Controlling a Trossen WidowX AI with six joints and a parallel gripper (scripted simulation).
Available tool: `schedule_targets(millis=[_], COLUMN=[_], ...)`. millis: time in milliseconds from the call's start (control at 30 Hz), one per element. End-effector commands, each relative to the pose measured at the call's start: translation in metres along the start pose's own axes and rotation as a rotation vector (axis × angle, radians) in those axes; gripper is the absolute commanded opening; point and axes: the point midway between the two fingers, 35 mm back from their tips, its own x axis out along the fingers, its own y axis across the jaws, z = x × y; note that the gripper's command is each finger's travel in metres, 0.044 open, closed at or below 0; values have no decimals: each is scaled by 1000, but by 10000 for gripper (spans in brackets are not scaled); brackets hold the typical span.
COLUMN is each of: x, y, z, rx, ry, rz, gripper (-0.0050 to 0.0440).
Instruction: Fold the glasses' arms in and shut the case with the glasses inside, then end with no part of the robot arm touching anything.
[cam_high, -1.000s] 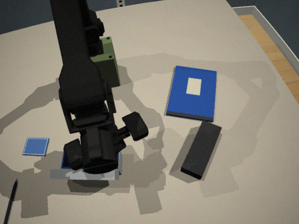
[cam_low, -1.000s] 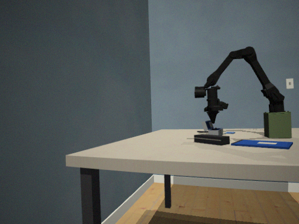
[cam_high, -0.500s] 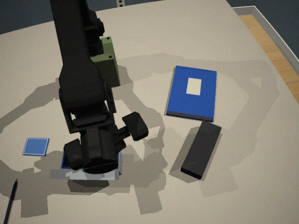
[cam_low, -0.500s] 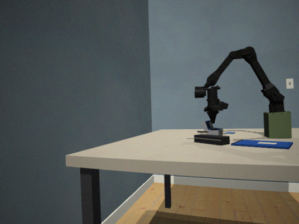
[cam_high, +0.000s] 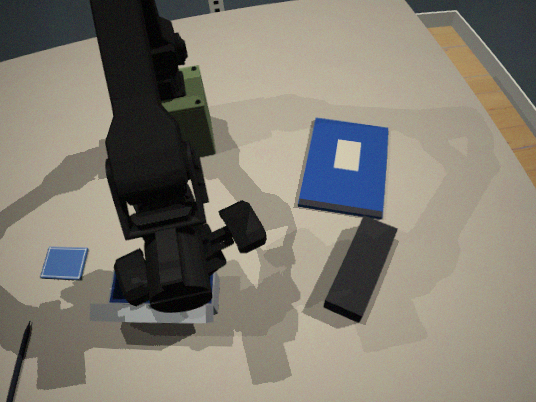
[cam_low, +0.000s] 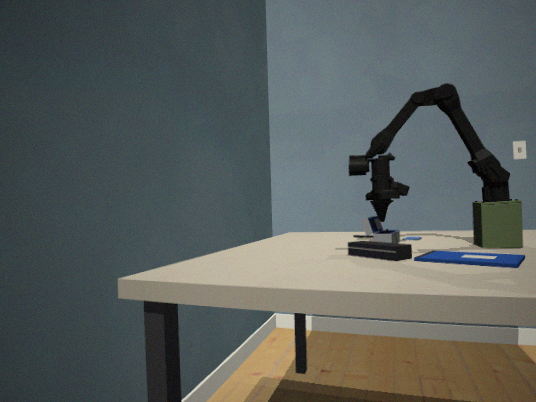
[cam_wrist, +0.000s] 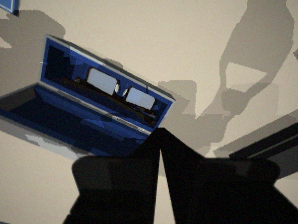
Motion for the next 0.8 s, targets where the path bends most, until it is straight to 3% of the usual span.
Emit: schedule_targets(millis=[0, 467, 633, 767], x=[0, -2, -12, -12], y=[0, 6, 38, 39], z=[0, 3, 19, 20], rx=[5, 5, 5, 5], ry=[-2, -2, -2, -2], rz=[2, 2, 2, 2], gripper=[0, 0, 0, 0])
